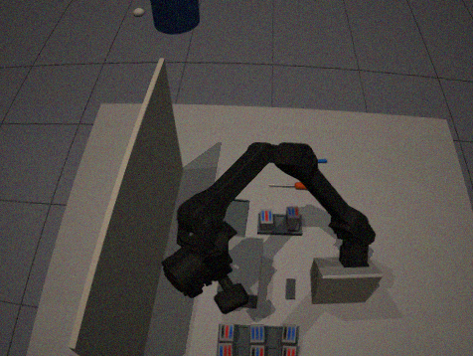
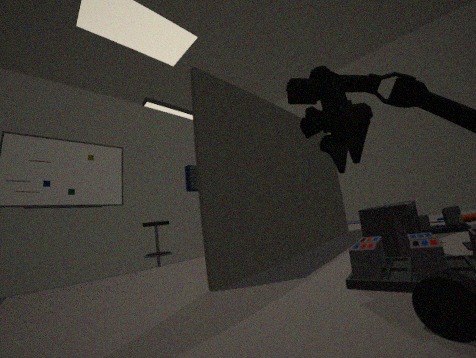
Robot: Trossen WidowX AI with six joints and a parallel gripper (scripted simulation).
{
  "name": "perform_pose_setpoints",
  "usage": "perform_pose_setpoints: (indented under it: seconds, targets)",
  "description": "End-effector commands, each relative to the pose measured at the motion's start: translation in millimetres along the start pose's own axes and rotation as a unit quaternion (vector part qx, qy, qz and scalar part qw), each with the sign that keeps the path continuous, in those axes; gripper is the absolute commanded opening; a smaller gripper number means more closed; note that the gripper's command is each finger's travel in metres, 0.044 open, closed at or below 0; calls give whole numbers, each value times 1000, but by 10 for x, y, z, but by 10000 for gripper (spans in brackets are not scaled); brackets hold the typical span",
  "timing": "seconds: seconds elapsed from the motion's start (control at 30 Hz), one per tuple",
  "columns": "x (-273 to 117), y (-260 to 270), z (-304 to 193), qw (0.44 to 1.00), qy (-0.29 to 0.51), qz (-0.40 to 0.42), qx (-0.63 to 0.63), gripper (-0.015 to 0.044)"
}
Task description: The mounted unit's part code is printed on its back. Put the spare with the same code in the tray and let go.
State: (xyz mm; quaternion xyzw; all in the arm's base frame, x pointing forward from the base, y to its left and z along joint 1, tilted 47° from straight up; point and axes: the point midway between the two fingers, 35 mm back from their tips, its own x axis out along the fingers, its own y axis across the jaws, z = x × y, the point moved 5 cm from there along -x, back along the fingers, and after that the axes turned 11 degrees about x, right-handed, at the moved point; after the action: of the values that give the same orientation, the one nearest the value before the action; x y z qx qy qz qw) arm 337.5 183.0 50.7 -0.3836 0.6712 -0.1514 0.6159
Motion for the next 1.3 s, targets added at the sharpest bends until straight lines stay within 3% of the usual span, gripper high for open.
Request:
perform_pose_setpoints:
  seconds: [0.0, 0.3, 0.67, 0.87, 1.27]
  targets:
    - [193, 655, -147, 980, 11, 3, -197, 440]
    - [511, 1541, -525, 880, 19, 5, -475, 440]
    - [520, 1562, -537, 876, 20, 5, -482, 440]
    - [898, 1491, -540, 876, 20, 4, -482, 300]
    - [924, 1490, -512, 876, 20, 4, -482, 300]
